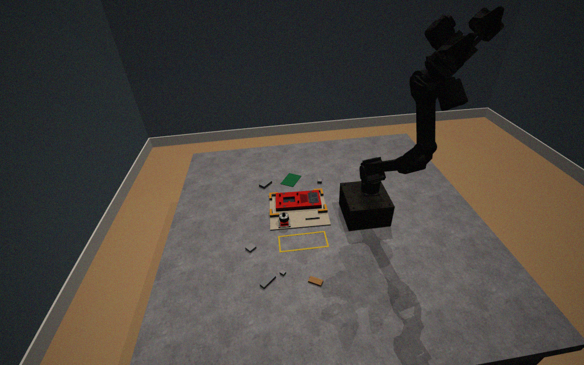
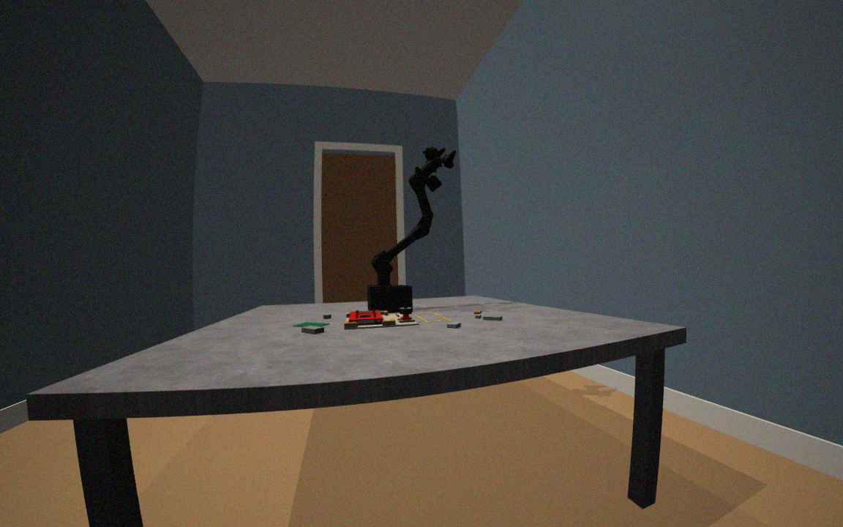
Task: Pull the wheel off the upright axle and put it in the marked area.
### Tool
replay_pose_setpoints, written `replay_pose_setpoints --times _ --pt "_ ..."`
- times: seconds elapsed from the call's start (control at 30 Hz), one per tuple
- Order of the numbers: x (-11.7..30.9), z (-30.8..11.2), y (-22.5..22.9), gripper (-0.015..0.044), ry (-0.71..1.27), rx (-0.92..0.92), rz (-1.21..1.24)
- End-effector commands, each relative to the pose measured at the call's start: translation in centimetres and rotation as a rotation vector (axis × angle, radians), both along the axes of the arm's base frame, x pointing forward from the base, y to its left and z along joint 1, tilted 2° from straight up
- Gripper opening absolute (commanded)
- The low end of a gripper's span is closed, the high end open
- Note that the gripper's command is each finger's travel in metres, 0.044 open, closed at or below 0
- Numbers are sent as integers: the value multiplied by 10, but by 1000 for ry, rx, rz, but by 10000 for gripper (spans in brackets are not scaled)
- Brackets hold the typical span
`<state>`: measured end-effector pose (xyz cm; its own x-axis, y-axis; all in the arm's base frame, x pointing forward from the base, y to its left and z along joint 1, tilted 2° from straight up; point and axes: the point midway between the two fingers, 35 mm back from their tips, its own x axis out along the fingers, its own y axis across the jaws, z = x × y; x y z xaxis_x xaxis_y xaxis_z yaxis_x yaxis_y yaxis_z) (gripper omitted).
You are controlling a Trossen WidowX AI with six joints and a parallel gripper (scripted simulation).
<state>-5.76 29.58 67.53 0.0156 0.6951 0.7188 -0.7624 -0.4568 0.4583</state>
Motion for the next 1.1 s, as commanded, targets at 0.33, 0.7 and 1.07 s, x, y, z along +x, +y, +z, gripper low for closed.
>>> replay_pose_setpoints --times 0.33,0.7,1.07 --pt "-4 25 -51 300 103 137 163" --pt "18 62 -157 300 311 415 463" --pt "63 74 -256 300 498 674 783"
